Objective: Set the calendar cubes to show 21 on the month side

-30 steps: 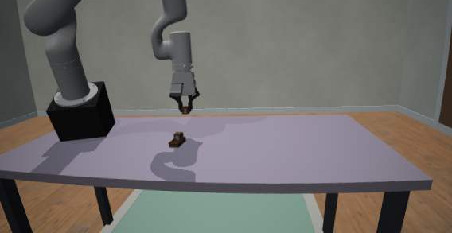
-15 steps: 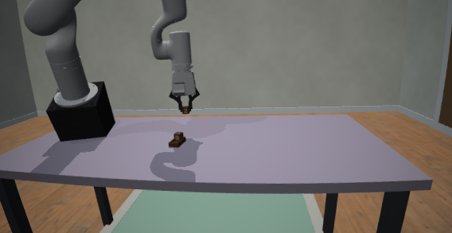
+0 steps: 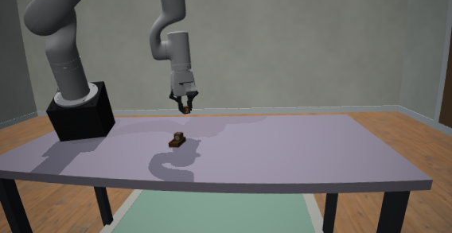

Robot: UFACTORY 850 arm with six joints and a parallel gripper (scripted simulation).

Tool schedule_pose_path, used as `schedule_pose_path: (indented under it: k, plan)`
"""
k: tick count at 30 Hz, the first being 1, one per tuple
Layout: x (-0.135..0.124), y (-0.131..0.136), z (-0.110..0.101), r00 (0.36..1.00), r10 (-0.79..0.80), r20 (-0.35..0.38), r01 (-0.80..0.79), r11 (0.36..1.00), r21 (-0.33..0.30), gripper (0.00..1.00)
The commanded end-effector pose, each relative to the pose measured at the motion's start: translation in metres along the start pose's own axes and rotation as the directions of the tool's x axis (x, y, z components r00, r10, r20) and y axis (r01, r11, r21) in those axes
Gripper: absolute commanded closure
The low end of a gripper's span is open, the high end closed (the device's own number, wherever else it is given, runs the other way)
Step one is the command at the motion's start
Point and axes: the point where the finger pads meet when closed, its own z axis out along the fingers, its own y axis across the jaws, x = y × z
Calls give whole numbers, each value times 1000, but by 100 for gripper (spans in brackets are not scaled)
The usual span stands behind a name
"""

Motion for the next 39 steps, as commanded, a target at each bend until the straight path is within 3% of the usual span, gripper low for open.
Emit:
schedule_pose_path:
  k: [1, 10, 12, 19, 25, 27, 29, 39]
  plan:
    - [0, -1, -1, 985, -171, 14, 172, 985, -18, 73]
    - [0, 0, 0, 929, -369, 17, 369, 929, -14, 73]
    - [0, 0, 0, 883, -470, 19, 470, 883, -12, 73]
    - [0, 0, 0, 794, -608, 20, 608, 794, -9, 73]
    - [0, 0, 0, 654, -756, 22, 756, 654, -5, 73]
    - [0, 0, 0, 654, -756, 22, 756, 654, -5, 73]
    - [0, 0, 0, 566, -824, 22, 824, 566, -2, 73]
    - [0, 0, 0, 322, -946, 22, 947, 322, 4, 73]
